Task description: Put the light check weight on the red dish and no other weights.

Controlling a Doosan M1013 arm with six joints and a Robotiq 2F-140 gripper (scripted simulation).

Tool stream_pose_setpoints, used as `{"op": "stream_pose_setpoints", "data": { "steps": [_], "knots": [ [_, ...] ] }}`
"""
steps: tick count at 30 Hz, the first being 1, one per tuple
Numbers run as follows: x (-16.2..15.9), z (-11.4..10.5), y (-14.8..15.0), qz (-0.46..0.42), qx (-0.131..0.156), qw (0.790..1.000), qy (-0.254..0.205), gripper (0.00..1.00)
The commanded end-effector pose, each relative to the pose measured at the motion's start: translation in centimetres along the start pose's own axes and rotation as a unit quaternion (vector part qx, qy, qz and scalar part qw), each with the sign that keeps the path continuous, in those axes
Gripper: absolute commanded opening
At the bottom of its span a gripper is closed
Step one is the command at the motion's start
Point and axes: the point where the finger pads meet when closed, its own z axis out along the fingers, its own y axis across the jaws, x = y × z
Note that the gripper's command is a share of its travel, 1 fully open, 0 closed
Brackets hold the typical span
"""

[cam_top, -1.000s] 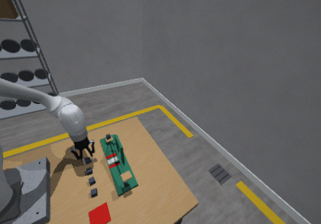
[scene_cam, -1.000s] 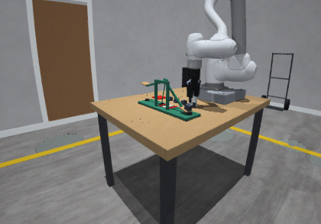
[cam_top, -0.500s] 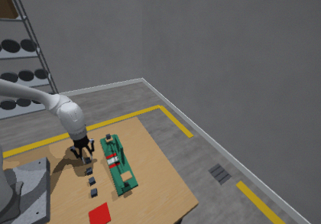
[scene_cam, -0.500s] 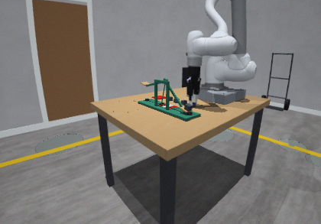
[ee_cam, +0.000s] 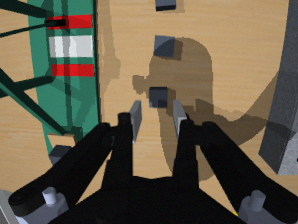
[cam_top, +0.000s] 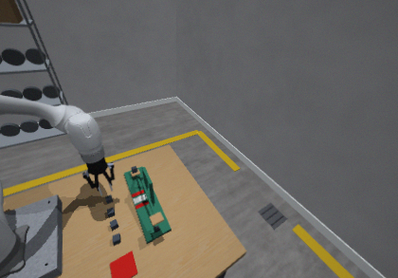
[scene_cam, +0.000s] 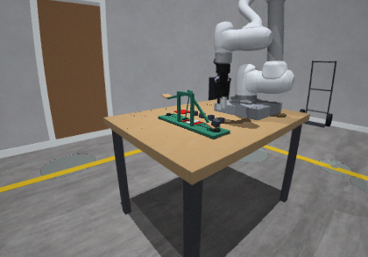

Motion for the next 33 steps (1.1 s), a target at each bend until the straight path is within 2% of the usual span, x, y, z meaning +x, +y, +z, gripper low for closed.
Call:
{"op": "stream_pose_setpoints", "data": {
  "steps": [1,6,7,27,29,31,33],
  "knots": [
    [0.0,-0.6,0.0,0.0,0.0,1.0,0.0,0.35],
    [0.0,-1.0,0.0,0.0,0.0,1.0,0.0,0.35],
    [0.0,-1.0,0.0,0.0,0.0,1.0,0.0,1.0],
    [0.1,-1.0,0.0,0.001,0.0,1.0,0.0,1.0],
    [1.8,-0.9,0.1,0.012,0.0,1.0,0.0,1.0],
    [5.0,-0.8,0.4,0.034,0.0,0.999,0.0,1.0],
    [5.0,-0.8,0.4,0.034,0.0,0.999,0.0,1.0]
  ]
}}
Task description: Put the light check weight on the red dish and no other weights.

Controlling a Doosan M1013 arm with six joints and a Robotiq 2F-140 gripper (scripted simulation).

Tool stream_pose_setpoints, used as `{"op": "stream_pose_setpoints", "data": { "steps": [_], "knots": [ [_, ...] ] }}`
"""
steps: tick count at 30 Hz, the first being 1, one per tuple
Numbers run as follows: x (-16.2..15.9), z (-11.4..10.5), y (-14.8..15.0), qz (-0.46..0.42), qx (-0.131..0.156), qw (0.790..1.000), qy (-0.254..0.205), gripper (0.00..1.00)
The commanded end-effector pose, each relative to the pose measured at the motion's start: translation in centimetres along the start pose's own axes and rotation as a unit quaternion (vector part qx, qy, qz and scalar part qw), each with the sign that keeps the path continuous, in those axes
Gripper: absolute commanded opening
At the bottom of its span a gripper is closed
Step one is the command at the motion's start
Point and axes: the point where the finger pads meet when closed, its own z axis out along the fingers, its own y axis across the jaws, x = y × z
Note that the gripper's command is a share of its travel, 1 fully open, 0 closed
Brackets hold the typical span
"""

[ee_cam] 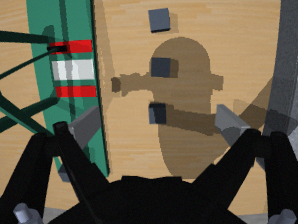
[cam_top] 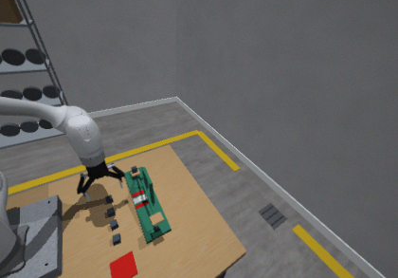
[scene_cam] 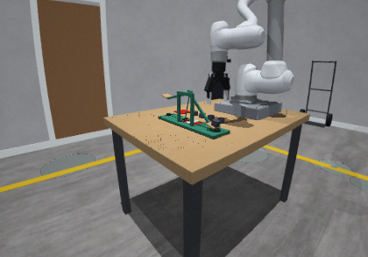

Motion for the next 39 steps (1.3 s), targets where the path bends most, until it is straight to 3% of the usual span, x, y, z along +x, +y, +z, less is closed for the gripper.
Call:
{"op": "stream_pose_setpoints", "data": {
  "steps": [1,4,5,39],
  "knots": [
    [3.3,0.1,0.2,0.021,0.0,1.0,-0.001,1.0],
    [5.0,0.2,0.5,0.033,0.0,0.999,-0.001,1.0],
    [5.0,0.2,0.5,0.033,0.0,0.999,-0.001,0.35],
    [5.0,0.2,0.5,0.033,0.0,0.999,-0.001,0.35]
  ]
}}
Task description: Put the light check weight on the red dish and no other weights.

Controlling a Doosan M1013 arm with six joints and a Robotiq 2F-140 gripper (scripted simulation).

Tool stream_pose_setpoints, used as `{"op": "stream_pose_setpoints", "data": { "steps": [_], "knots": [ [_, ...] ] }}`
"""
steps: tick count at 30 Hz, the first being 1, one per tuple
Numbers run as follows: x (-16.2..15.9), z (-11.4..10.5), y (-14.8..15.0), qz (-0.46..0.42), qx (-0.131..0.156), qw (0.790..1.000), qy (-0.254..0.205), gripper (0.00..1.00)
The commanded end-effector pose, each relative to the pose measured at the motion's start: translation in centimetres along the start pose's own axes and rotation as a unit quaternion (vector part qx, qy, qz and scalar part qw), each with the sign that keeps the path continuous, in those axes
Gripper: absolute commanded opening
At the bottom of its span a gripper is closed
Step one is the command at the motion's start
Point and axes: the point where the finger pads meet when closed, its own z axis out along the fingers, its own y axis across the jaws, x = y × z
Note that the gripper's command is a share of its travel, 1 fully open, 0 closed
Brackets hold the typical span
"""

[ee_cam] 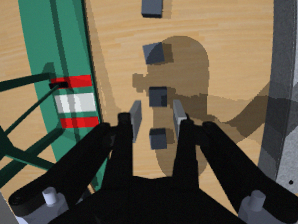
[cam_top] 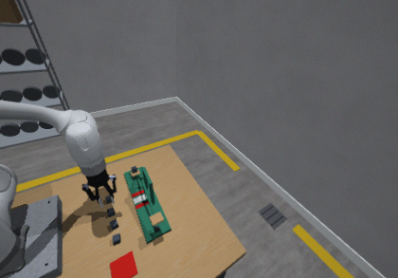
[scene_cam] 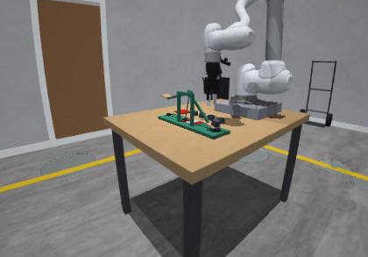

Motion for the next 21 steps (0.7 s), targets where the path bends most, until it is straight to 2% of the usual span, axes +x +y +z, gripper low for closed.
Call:
{"op": "stream_pose_setpoints", "data": {
  "steps": [1,21],
  "knots": [
    [0.0,0.0,0.0,0.0,0.0,1.0,0.0,0.35],
    [0.0,1.2,0.0,0.0,0.0,1.0,0.0,0.35]
  ]
}}
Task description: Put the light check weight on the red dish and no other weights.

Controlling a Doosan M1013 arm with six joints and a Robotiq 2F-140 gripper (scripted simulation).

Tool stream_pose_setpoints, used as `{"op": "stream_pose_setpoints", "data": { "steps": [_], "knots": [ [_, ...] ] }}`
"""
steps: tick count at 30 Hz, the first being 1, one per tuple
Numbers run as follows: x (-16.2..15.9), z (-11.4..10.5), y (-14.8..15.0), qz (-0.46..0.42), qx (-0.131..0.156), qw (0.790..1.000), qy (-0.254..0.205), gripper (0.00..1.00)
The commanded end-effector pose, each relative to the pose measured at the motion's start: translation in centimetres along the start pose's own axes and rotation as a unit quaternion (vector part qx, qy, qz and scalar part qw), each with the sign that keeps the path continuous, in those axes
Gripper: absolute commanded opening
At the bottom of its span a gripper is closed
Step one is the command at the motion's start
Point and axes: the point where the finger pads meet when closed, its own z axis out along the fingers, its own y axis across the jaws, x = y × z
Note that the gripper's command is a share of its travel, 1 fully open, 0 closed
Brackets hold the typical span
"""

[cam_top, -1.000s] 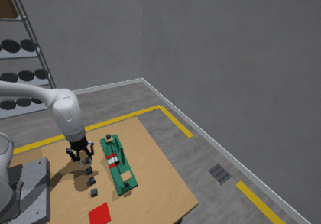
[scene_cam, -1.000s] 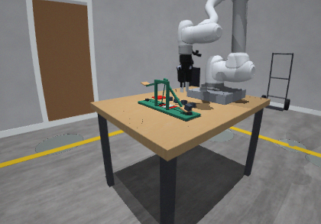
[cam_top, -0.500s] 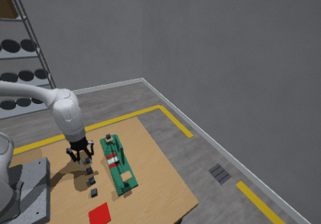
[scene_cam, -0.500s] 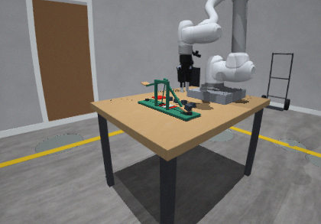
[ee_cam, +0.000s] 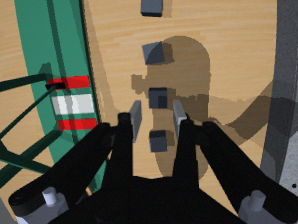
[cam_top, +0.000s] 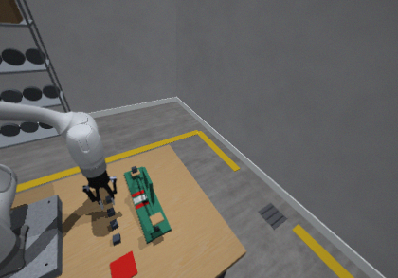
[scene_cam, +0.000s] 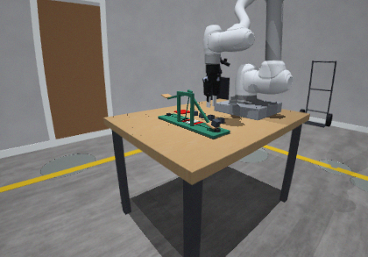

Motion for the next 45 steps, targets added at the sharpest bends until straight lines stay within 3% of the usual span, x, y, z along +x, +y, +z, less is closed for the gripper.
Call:
{"op": "stream_pose_setpoints", "data": {
  "steps": [1,23,45],
  "knots": [
    [0.0,0.4,0.0,0.0,0.0,1.0,0.0,0.35],
    [0.0,3.3,0.0,0.0,0.0,1.0,0.0,0.35],
    [0.0,4.2,0.0,0.0,0.0,1.0,0.0,0.35]
  ]
}}
